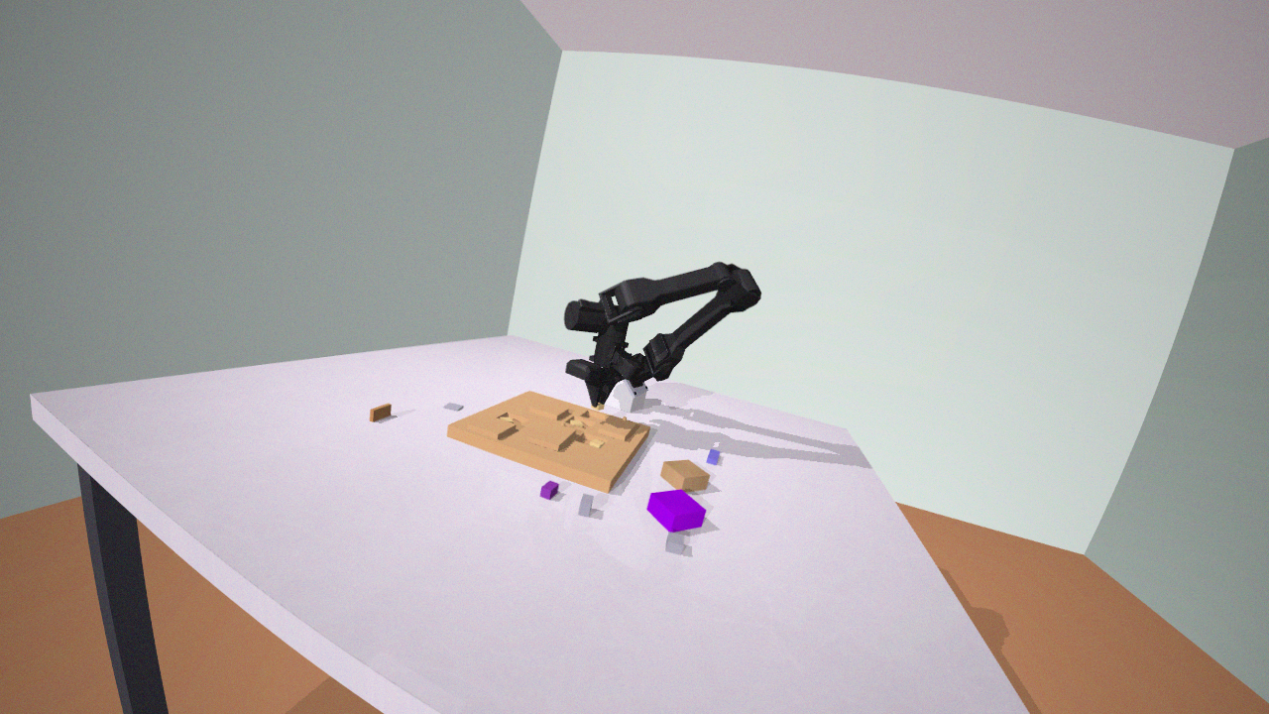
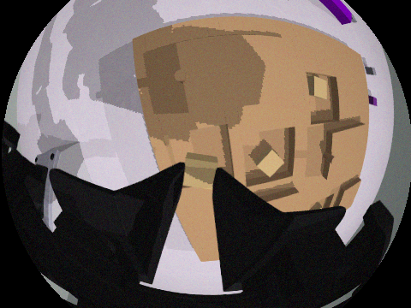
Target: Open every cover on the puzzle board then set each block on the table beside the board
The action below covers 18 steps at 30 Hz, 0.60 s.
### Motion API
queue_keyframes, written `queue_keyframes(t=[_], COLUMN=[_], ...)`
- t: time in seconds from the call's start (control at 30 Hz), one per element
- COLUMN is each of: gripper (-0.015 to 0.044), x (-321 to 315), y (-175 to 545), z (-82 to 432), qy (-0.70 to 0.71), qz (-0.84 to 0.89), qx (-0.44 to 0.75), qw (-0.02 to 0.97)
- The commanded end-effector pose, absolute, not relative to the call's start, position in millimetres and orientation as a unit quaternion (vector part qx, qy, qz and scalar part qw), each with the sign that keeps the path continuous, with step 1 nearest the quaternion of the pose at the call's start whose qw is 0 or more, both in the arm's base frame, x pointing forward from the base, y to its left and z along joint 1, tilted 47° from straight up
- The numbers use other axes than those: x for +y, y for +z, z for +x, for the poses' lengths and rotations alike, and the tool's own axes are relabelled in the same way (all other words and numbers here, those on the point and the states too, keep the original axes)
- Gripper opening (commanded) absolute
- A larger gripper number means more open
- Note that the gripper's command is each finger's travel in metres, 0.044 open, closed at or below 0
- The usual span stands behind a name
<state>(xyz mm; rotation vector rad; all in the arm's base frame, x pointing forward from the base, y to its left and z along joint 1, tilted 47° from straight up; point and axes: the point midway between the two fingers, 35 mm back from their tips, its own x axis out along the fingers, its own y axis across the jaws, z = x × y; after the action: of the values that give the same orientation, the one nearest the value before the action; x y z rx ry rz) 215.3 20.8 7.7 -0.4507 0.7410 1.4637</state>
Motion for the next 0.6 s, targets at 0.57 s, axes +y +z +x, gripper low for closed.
queue_keyframes(t=[0.57], gripper=[0.008], x=[-9], y=[35], z=[219], qy=[0.645], qz=[-0.204], qx=[0.327], qw=[0.66])
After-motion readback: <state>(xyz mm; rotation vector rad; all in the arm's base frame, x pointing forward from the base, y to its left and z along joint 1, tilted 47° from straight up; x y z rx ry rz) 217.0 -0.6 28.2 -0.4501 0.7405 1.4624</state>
